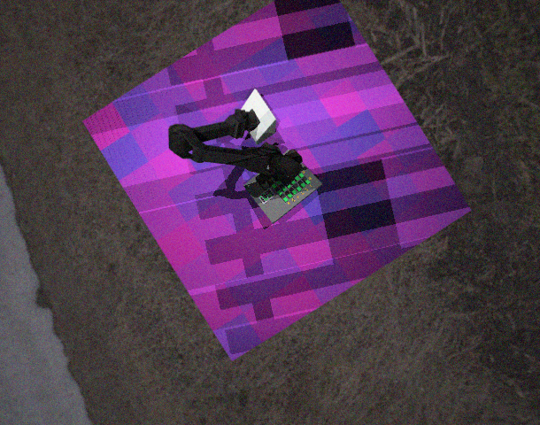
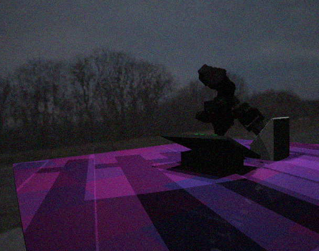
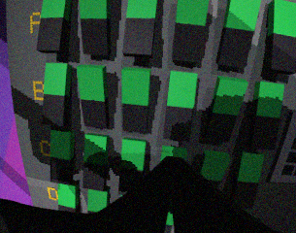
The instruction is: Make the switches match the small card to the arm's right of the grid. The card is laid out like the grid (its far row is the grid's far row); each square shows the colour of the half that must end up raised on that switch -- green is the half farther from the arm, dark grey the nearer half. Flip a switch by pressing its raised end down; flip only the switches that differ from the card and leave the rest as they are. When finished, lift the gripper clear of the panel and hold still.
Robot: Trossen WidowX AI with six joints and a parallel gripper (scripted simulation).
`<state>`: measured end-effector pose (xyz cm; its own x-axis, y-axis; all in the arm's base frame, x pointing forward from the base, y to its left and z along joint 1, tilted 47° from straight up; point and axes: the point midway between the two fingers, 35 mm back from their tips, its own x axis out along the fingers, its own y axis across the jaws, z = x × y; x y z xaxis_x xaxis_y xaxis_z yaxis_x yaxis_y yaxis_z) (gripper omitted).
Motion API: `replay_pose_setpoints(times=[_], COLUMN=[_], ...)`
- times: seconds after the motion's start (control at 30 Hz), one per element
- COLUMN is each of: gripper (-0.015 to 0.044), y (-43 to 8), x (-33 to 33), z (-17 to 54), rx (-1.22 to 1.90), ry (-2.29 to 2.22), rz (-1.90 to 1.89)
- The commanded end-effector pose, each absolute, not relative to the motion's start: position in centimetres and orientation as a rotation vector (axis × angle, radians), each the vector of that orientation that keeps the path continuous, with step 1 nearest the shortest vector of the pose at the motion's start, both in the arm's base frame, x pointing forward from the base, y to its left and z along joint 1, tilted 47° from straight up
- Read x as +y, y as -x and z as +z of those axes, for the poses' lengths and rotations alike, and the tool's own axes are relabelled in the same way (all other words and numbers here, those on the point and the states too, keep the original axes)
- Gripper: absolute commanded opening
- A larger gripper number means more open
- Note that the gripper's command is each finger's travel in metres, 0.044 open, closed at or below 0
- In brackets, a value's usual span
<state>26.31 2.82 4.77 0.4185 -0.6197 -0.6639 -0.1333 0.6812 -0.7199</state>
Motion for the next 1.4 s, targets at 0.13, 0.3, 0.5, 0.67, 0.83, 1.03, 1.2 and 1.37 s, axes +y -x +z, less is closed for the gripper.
replay_pose_setpoints(times=[0.13,0.3,0.5,0.67,0.83,1.03,1.2,1.37], gripper=[0.0,0.0,0.0,0.0,0.0,0.0,0.0,0.0], y=[-26.27,-26.3,-26.34,-26.37,-26.4,-26.43,-26.46,-26.49], x=[2.73,2.69,2.64,2.6,2.56,2.51,2.47,2.42], z=[4.69,4.65,4.59,4.55,4.51,4.45,4.41,4.37], rx=[1.123,1.123,1.123,1.123,1.123,1.123,1.123,1.123], ry=[0.804,0.804,0.804,0.804,0.804,0.804,0.804,0.804], rz=[-0.349,-0.349,-0.349,-0.349,-0.349,-0.349,-0.349,-0.349])
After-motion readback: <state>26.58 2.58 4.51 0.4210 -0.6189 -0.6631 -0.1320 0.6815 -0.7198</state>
